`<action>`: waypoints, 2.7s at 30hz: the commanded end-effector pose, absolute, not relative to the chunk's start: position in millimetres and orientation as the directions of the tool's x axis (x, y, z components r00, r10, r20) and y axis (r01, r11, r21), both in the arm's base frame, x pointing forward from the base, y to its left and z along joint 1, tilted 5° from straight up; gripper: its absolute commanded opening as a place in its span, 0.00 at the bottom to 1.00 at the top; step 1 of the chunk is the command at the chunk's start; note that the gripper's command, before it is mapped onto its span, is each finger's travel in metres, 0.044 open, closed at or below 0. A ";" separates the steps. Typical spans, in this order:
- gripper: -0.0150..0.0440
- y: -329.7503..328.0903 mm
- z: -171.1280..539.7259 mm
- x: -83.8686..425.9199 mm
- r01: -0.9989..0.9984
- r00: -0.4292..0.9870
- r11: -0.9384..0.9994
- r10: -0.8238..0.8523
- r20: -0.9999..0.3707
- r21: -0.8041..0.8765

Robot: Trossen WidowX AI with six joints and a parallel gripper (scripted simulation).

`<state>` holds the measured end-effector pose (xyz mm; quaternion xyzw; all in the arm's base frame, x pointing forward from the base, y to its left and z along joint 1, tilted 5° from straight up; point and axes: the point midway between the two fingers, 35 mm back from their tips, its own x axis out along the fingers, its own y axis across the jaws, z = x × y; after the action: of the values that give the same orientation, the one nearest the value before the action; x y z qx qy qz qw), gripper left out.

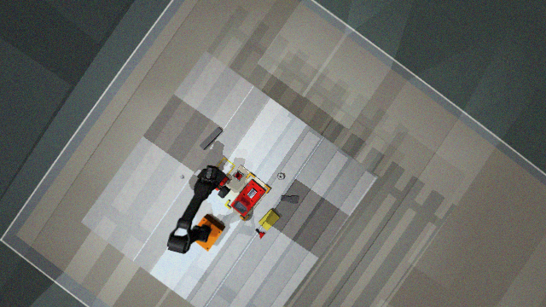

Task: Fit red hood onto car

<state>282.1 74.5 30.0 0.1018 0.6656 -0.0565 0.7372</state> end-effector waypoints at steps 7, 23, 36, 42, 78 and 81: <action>1.00 74.0 21.1 281.0 0.225 0.101 0.972 0.046 -0.994 0.067; 1.00 74.7 13.7 281.6 0.225 0.101 0.972 0.046 -0.994 0.067; 1.00 75.0 7.3 282.3 0.225 0.101 0.972 0.046 -0.994 0.067; 1.00 75.1 4.4 282.6 0.225 0.101 0.972 0.046 -0.994 0.067; 0.44 76.2 4.6 283.3 0.219 0.104 0.973 0.052 -0.993 0.074; 0.31 75.9 10.2 282.7 0.219 0.104 0.973 0.052 -0.993 0.074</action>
<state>281.7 75.7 4.4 0.1010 0.6692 -0.0578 0.7339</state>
